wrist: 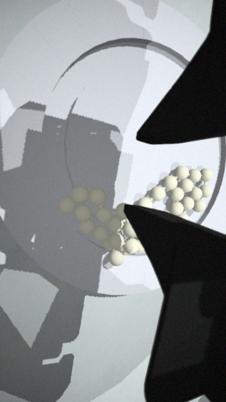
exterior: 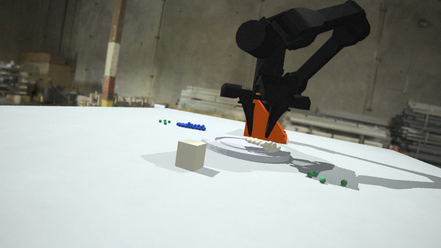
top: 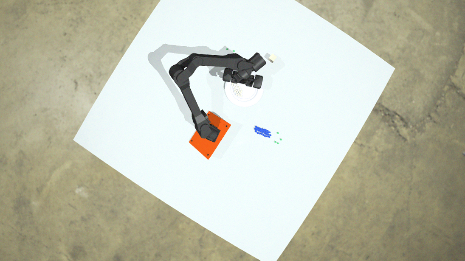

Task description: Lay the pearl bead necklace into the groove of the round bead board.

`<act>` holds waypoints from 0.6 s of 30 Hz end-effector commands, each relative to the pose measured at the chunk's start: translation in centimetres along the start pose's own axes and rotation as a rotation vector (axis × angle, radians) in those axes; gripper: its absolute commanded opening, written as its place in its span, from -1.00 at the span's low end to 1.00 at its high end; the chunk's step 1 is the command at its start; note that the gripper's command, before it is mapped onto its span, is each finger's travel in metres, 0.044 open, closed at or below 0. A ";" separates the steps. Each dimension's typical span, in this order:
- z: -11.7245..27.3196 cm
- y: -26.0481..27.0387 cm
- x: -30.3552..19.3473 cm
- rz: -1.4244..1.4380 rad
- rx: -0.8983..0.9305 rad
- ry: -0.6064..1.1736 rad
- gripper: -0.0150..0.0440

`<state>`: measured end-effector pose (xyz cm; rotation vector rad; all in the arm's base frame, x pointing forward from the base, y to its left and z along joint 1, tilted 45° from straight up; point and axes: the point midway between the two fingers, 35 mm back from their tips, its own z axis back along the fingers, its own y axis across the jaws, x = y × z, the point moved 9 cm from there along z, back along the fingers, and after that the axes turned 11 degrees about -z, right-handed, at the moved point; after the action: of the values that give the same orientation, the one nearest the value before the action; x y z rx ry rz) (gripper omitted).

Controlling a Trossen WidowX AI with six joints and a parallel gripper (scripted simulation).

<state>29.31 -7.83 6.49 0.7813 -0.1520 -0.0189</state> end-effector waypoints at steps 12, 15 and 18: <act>1.8 0.4 -2.9 0.794 -0.008 0.002 -0.08; 1.8 0.4 -2.9 0.794 -0.008 0.002 -0.08; 1.8 0.4 -2.9 0.794 -0.008 0.002 -0.08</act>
<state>26.53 -8.49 7.52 0.6847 -0.4329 0.6809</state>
